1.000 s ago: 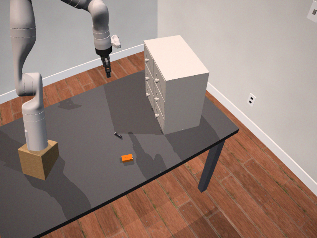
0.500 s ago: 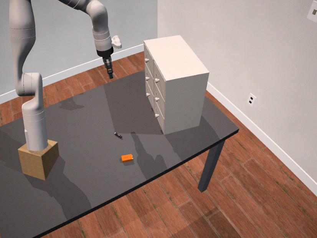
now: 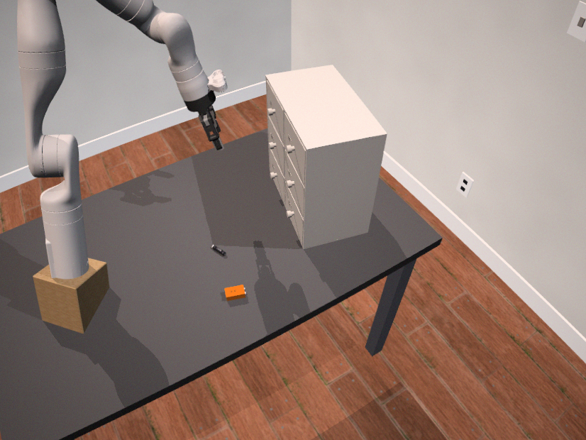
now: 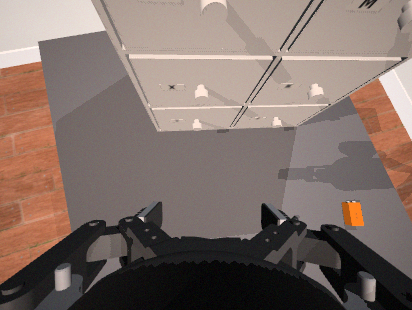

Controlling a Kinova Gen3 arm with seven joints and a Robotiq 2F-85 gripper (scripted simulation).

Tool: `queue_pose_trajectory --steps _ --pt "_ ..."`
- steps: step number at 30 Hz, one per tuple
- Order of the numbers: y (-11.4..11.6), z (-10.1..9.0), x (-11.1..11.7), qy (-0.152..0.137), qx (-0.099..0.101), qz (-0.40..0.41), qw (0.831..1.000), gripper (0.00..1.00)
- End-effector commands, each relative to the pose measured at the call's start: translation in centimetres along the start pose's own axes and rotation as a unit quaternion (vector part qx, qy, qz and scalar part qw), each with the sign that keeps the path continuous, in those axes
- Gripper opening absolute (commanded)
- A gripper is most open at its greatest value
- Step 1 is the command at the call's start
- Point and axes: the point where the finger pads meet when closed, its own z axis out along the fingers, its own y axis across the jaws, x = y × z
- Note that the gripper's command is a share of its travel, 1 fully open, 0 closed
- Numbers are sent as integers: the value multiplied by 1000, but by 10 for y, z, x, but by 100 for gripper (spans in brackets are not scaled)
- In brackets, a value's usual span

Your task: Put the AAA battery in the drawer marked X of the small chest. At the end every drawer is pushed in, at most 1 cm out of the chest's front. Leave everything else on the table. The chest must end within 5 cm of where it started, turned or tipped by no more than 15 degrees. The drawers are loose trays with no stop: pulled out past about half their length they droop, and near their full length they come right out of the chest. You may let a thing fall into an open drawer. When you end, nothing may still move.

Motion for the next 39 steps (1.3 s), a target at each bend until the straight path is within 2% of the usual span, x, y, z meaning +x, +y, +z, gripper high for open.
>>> queue_pose_trajectory --steps 1,10,13,15,19,24,29,32,39 --pt "6 6 4 22 -15 5 1000 100" --pt "15 24 32 124 -50 17 991 100" --pt "15 29 40 158 -55 18 986 100" --pt "15 29 40 158 -55 18 986 100" --pt "13 35 49 199 -55 17 978 100" --pt "8 44 54 242 -46 12 969 100" --pt "-1 52 54 273 -28 6 962 100" --pt "-3 54 53 278 -24 5 960 100" --pt "-17 66 43 298 10 0 955 100"
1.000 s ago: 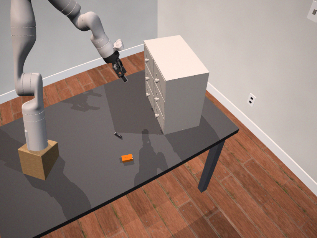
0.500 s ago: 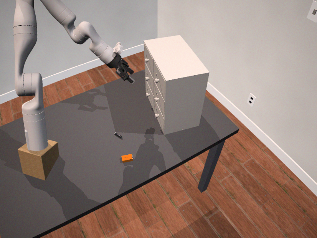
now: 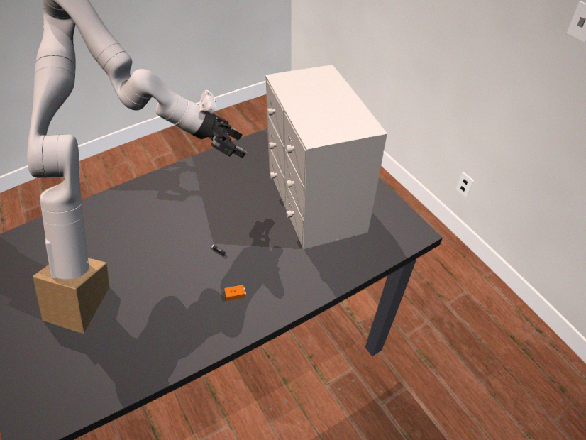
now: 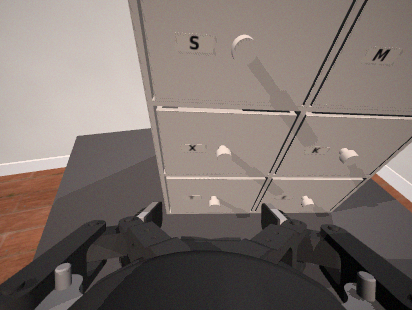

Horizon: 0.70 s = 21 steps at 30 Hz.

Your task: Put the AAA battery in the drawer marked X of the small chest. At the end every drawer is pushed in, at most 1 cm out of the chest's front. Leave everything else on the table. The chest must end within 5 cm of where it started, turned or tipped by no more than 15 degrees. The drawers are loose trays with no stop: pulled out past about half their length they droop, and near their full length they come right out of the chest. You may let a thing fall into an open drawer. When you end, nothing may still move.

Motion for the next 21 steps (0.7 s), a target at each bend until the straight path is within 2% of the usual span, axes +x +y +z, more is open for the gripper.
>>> queue_pose_trajectory --steps 1,8,21 --pt "8 4 -10 5 -6 -9 1000 100" --pt "-2 5 -25 9 22 0 1000 100" --pt "-10 4 -38 7 45 10 999 100"
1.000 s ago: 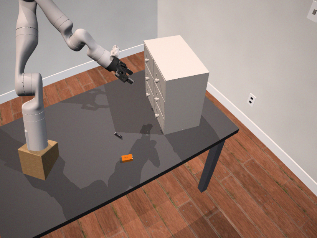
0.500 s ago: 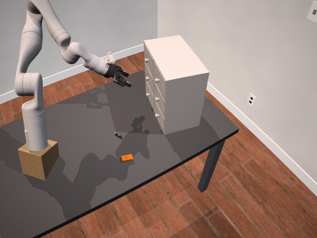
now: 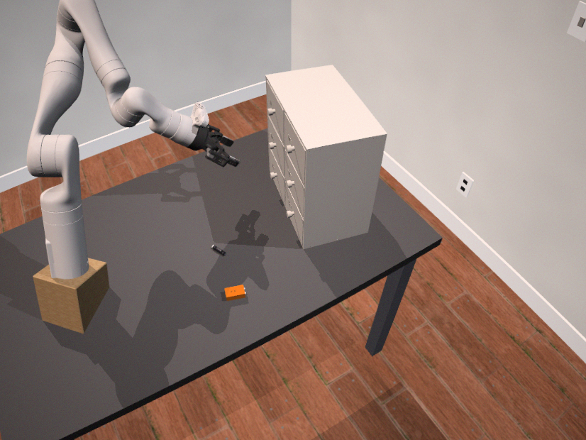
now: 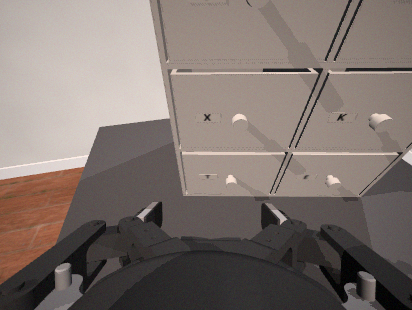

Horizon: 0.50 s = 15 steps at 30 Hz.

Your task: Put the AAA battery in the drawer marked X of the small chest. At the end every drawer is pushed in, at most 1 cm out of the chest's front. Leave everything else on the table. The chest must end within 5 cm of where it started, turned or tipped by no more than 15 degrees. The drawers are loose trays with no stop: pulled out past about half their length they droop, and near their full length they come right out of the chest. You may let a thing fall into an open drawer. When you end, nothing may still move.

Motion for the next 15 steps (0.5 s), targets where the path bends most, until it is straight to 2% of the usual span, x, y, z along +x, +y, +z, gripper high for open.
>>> queue_pose_trajectory --steps 1,15 --pt "3 0 -1 0 -2 1 1000 100" --pt "3 4 -7 -1 -2 -2 1000 100"
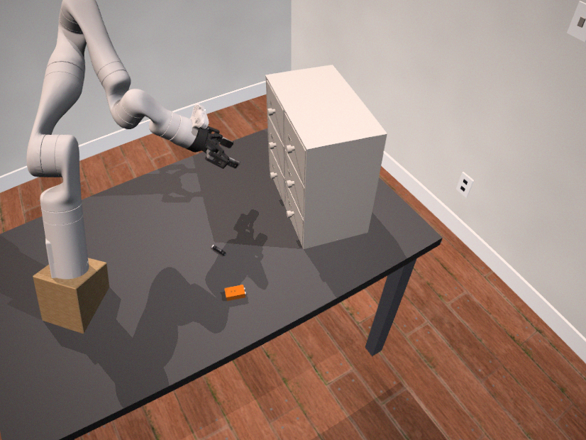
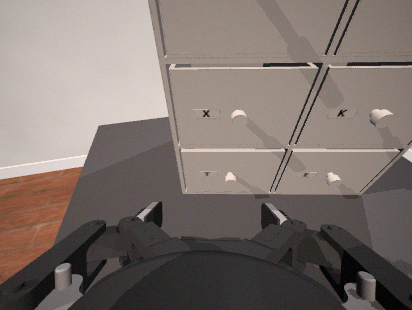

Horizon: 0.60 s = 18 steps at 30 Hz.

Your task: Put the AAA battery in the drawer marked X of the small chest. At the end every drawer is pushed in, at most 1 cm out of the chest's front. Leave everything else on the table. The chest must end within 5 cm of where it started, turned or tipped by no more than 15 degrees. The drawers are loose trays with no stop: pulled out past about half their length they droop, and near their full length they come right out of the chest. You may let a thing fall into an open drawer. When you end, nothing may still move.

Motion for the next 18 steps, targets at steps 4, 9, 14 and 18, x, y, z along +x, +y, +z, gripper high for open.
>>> queue_pose_trajectory --steps 4,9,14,18 --pt "2 12 -16 -1 -2 -3 1000 100" --pt "3 21 -26 -2 -2 -3 1000 100" --pt "3 27 -34 -2 -1 -3 1000 100" --pt "3 27 -34 -2 -1 -3 1000 100"
